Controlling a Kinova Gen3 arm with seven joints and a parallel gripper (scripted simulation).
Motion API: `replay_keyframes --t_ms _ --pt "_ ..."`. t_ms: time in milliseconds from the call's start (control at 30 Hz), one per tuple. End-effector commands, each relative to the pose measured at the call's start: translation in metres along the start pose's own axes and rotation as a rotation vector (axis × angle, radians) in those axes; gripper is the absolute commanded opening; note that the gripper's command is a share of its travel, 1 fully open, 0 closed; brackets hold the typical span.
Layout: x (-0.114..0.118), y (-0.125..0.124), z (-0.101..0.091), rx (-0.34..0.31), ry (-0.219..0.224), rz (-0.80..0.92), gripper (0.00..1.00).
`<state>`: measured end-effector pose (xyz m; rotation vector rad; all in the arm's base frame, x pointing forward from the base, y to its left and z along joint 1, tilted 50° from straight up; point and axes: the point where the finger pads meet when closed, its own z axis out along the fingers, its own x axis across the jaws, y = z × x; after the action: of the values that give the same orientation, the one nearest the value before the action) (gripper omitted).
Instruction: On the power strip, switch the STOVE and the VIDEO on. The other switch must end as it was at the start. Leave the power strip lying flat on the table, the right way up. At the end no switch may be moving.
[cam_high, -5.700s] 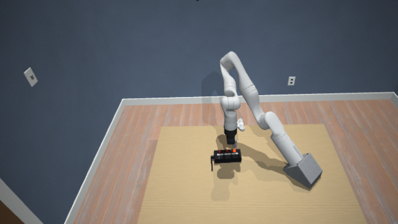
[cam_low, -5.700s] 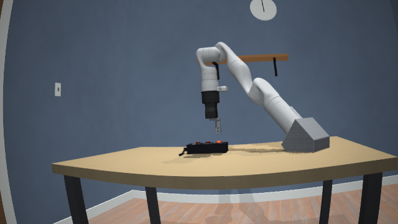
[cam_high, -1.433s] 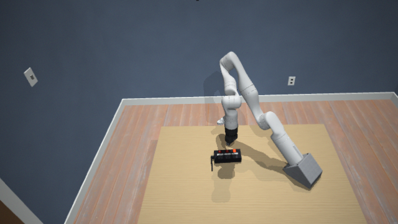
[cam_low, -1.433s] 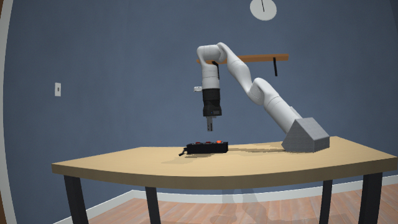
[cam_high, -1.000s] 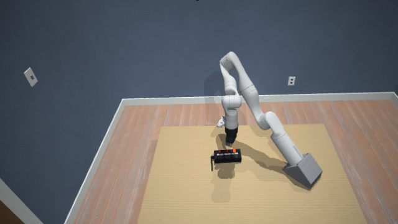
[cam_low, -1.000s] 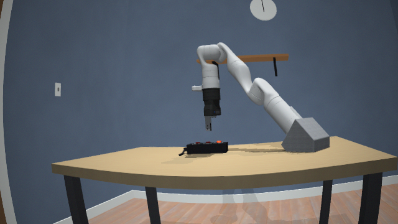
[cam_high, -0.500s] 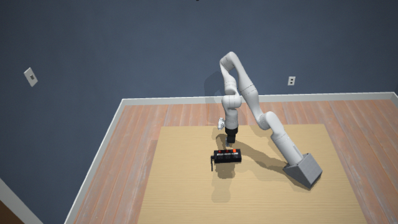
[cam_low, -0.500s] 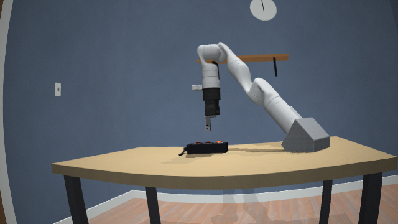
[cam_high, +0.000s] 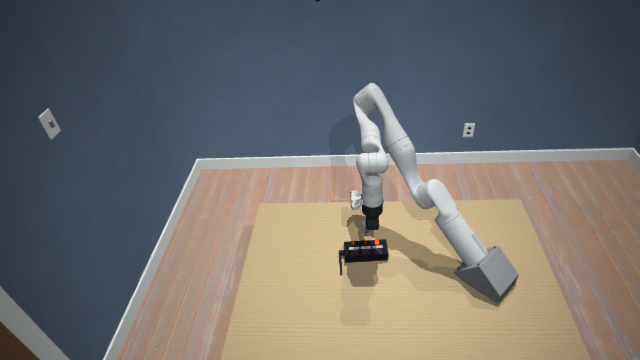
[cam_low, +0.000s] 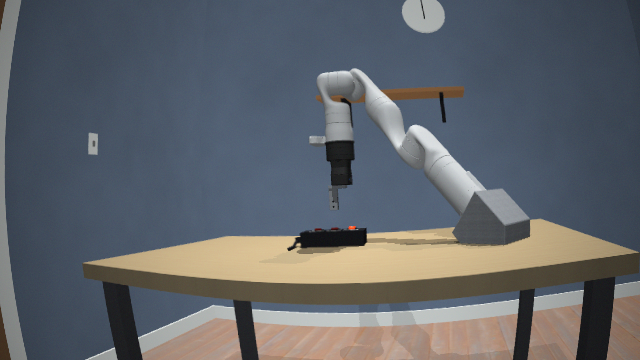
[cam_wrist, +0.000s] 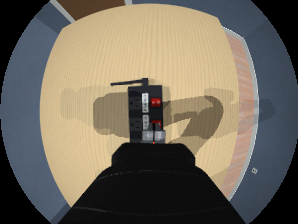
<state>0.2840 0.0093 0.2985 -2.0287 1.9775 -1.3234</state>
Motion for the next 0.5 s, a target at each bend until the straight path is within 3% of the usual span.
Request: replay_keyframes --t_ms 0,467 --pt "-0.0007 -0.0002 -0.0005 0.001 -0.001 -0.014 0.0" --pt "-0.0016 -0.0001 -0.0006 0.001 -0.001 -0.049 0.0"
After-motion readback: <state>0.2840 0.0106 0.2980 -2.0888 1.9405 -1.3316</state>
